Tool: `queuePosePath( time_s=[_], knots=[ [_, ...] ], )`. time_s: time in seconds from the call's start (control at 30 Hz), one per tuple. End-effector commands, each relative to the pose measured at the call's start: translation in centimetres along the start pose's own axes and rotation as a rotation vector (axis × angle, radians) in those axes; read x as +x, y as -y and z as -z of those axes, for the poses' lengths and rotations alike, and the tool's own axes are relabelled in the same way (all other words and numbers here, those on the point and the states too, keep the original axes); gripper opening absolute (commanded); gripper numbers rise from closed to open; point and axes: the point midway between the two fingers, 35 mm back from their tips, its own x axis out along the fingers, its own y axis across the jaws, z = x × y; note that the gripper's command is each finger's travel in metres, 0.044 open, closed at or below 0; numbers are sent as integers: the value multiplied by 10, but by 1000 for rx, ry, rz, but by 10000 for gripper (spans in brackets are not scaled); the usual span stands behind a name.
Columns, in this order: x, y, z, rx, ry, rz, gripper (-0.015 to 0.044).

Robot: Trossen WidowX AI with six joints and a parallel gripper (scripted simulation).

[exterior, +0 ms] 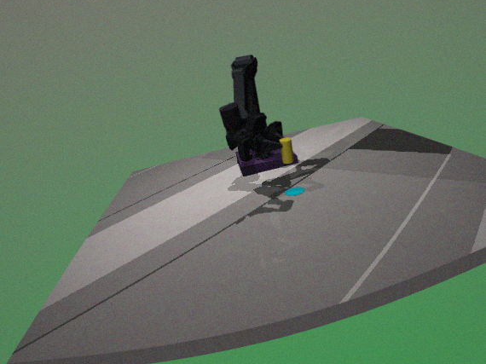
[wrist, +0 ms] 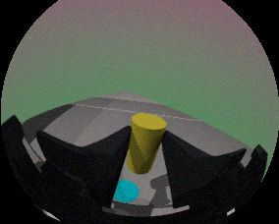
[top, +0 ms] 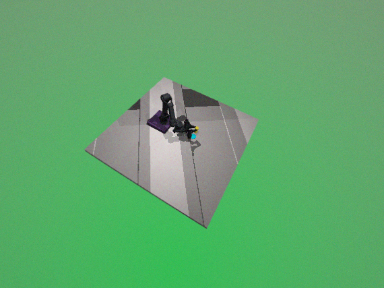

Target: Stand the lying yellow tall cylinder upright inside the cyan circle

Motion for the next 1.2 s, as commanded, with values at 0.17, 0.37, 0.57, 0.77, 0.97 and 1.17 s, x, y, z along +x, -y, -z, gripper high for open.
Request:
queuePosePath(
  time_s=[0.17,0.37,0.57,0.77,0.97,1.17],
  knots=[
    [-8,-9,-1,-21,27,-22,105],
    [-13,-16,-1,-36,42,-36,105],
    [-17,-22,-1,-50,53,-49,105],
    [-17,-22,-1,-51,54,-49,105],
    [-17,-22,-1,-51,54,-49,105],
    [-17,-22,1,-51,53,-49,105]
  ],
)
